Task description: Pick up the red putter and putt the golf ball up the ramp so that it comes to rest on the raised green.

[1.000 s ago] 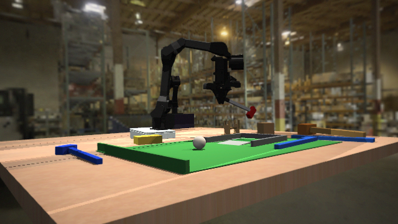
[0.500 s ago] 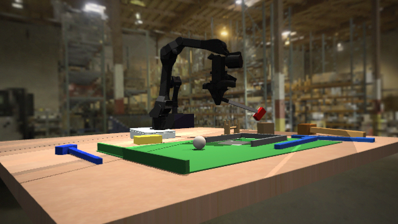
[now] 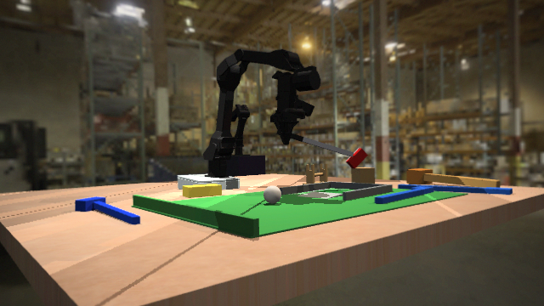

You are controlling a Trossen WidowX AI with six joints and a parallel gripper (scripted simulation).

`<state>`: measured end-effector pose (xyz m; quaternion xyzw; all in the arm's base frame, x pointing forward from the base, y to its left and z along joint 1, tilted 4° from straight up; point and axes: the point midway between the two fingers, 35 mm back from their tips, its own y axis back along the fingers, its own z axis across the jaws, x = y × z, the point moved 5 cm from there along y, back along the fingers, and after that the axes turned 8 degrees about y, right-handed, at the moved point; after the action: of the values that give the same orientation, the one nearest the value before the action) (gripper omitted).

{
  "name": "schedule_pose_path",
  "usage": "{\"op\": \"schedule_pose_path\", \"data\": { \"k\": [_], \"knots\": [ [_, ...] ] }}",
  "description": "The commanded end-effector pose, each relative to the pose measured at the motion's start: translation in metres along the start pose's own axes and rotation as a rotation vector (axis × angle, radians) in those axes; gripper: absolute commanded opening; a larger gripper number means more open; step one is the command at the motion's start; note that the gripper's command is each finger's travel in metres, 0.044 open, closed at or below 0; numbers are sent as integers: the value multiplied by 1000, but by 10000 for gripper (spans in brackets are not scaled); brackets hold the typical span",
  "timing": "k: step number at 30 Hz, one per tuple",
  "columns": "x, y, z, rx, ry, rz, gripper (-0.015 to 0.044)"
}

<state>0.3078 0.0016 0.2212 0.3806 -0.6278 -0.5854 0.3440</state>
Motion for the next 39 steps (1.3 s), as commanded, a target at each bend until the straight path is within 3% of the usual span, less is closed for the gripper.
{"op": "schedule_pose_path", "data": {
  "k": [1, 39],
  "knots": [
    [20, -1, -12, 7, -86, 0, 0],
    [214, -6, -51, 6, -804, -14, 0]
  ]
}}
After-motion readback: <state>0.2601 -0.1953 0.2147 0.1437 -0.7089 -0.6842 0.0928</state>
